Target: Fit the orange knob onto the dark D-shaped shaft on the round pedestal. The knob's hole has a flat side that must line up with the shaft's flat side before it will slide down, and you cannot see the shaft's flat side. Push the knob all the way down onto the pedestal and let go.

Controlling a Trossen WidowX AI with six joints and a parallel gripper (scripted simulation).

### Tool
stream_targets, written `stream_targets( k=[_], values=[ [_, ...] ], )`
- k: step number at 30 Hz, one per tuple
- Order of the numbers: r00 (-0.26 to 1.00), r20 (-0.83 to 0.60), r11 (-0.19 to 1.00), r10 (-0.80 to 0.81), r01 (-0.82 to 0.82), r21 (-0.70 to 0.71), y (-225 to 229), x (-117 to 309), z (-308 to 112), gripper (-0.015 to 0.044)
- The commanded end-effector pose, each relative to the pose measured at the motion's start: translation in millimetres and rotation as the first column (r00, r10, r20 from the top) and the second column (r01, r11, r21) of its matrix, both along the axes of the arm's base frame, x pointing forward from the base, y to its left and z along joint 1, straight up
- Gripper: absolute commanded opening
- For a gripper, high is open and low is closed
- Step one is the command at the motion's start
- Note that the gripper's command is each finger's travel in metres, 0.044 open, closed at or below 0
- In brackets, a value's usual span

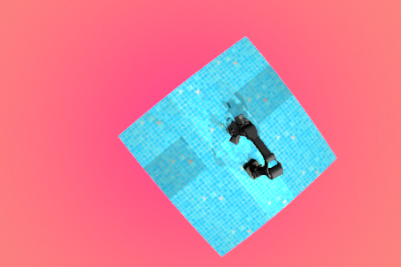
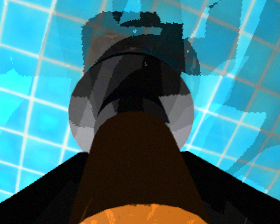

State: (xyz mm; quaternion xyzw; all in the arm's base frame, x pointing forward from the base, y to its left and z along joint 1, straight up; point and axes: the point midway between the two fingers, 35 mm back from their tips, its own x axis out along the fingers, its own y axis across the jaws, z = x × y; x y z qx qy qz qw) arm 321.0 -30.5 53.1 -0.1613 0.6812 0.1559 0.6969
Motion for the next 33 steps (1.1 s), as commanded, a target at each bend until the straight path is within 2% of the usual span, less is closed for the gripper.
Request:
stream_targets(
  k=[1, 21, 28, 33],
  values=[
    [1.000, 0.005, 1.000, 0.006, -0.006, -0.004, -0.8, 2.9, -1.1, 0.0000],
    [1.000, 0.005, 1.000, 0.006, -0.006, -0.003, -0.2, -1.3, 2.1, 0.0000],
    [0.979, 0.003, 0.979, 0.204, -0.203, -0.009, 0.3, -4.8, 2.9, 0.0000],
    [0.977, 0.003, 0.977, 0.214, -0.214, -0.009, 0.2, -4.8, 2.1, 0.0000]
  ],
)
